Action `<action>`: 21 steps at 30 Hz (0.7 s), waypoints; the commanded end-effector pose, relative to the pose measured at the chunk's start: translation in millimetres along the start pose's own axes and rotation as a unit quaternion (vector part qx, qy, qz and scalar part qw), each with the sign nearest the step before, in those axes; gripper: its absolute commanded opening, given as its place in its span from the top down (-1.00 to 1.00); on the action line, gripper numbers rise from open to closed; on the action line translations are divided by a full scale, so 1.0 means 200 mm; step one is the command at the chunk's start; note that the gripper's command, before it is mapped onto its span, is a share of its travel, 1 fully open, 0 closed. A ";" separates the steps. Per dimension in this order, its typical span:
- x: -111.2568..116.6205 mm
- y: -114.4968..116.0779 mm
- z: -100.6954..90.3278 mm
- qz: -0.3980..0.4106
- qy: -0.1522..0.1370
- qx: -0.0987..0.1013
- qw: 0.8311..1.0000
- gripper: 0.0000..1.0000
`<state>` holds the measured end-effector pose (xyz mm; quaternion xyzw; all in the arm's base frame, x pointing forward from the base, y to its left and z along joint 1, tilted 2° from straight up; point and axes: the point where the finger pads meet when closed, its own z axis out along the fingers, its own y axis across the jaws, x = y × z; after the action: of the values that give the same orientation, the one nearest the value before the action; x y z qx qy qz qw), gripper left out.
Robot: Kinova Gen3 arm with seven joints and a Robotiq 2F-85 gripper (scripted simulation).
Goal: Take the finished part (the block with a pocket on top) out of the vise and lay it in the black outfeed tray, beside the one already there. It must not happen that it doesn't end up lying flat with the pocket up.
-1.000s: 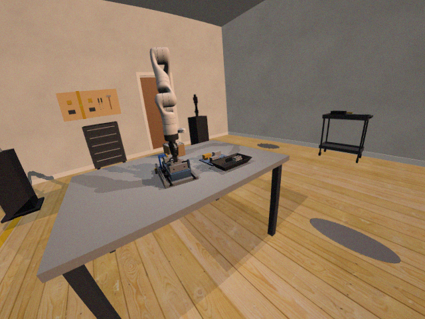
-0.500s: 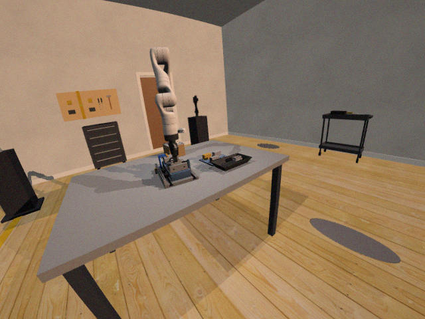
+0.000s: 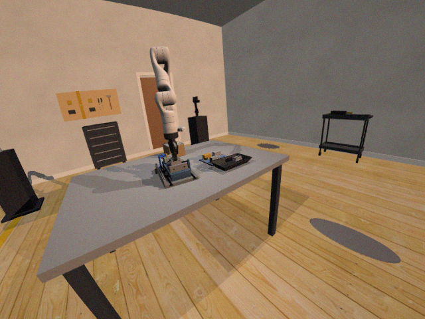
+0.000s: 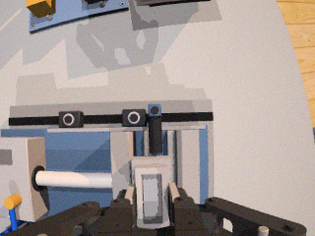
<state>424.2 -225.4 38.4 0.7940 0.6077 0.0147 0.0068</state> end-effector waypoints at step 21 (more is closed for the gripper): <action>0.00 0.01 -0.17 0.000 -0.001 -0.004 1.000 1.00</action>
<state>423.6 -225.8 69.3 0.7940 0.6077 0.0151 0.0076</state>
